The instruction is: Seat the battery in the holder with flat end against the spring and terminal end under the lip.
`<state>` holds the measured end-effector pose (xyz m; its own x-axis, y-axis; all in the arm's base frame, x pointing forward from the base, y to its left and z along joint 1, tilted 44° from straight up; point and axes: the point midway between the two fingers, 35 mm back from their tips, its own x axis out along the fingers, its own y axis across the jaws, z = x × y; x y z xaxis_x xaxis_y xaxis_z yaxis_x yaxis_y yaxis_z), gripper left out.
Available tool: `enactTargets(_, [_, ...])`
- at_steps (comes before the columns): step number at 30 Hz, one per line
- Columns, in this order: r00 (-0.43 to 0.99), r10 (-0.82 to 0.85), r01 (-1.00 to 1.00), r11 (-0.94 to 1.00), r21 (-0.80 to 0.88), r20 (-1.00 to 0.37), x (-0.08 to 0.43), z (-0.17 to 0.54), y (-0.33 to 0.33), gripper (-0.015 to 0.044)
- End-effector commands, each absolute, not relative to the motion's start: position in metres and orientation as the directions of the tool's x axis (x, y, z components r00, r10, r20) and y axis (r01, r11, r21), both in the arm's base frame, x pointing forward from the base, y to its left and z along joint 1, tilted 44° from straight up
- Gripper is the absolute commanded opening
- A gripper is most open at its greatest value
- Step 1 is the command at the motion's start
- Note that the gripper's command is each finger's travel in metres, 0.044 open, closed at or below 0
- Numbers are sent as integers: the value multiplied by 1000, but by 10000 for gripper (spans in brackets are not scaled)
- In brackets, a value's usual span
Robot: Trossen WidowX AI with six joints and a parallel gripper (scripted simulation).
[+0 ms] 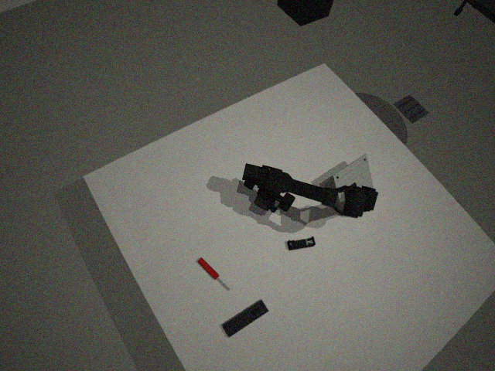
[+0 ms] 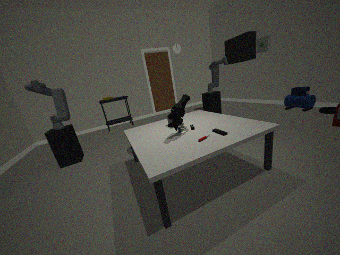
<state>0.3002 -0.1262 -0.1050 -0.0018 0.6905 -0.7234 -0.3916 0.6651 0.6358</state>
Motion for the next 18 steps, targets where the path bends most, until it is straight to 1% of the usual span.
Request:
enactTargets(1, [12, 688, -390, 672, 630, -726, 301, -104, -125, 0])
enactTargets(18, [12, 689, -389, 671, 631, -725, 291, -86, -107, 0])
